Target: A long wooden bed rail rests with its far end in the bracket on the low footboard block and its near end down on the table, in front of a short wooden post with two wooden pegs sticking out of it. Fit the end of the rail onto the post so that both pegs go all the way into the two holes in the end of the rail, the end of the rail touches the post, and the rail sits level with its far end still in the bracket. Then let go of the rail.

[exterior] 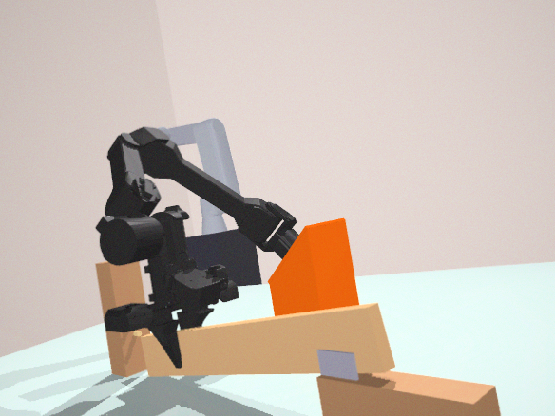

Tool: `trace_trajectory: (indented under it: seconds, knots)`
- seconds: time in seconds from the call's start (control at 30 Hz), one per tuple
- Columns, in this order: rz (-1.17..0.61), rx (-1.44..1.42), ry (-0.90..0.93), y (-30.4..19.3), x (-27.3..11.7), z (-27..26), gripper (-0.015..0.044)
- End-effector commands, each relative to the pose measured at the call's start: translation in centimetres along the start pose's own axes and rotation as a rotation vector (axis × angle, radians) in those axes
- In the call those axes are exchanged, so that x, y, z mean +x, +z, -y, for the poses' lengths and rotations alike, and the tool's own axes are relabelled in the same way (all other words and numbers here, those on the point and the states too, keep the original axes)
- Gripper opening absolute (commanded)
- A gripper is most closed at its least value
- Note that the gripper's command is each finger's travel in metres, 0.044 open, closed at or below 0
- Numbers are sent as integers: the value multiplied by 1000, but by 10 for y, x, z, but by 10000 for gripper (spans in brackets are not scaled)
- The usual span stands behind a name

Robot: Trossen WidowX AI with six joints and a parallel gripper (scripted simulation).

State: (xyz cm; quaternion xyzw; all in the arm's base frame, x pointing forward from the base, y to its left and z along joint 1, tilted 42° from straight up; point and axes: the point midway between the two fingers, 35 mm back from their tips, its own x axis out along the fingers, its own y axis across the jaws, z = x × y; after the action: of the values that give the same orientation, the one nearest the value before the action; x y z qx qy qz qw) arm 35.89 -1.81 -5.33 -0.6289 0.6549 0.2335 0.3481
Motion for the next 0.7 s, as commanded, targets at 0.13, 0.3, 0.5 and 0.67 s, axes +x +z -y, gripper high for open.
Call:
trace_trajectory:
  seconds: [0.13,0.3,0.5,0.67]
  knots:
    - [-5,-1,0,0,-4,0,0]
    - [-5,-1,0,0,-7,0,0]
    - [-5,-1,0,0,-10,1,0]
    - [-5,-1,0,0,-12,1,0]
